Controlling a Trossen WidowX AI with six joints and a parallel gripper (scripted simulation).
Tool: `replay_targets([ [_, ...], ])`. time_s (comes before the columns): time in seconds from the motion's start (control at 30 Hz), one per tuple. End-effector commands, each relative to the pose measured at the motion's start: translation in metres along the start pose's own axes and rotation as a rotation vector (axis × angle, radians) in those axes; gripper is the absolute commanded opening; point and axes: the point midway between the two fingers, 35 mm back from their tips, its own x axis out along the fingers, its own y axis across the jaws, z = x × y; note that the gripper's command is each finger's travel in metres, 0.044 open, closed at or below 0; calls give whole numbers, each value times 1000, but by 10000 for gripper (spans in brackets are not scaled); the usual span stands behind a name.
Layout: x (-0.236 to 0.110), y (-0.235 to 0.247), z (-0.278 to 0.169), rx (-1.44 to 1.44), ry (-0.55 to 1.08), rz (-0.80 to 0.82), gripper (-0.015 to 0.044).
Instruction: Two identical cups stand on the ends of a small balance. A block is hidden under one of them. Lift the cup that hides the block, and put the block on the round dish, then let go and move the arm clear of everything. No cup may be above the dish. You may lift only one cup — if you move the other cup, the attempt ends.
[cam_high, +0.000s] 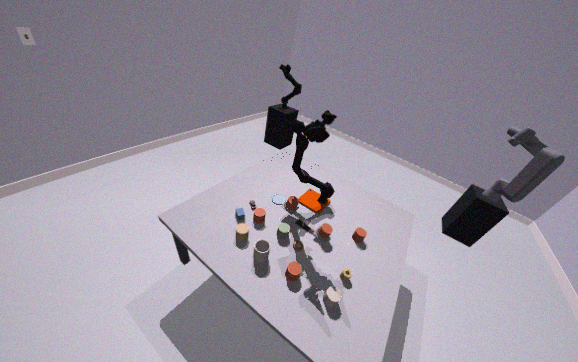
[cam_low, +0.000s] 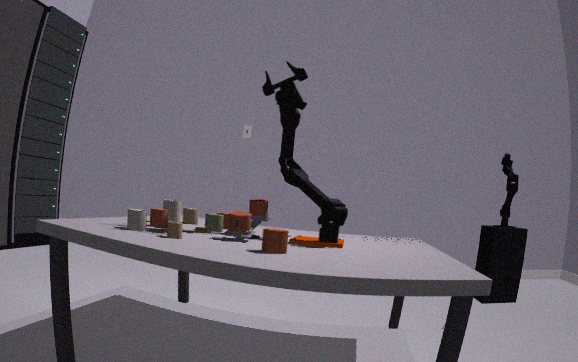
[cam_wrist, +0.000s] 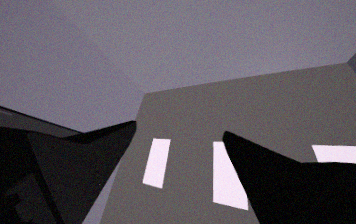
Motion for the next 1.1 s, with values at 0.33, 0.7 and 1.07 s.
replay_targets([
  [0.33, -21, -53, 16, -502, -2, 20, 440],
  [0.7, -31, -83, 39, -867, -38, 46, 440],
  [1.07, -35, -104, 70, -1235, -111, 72, 440],
])
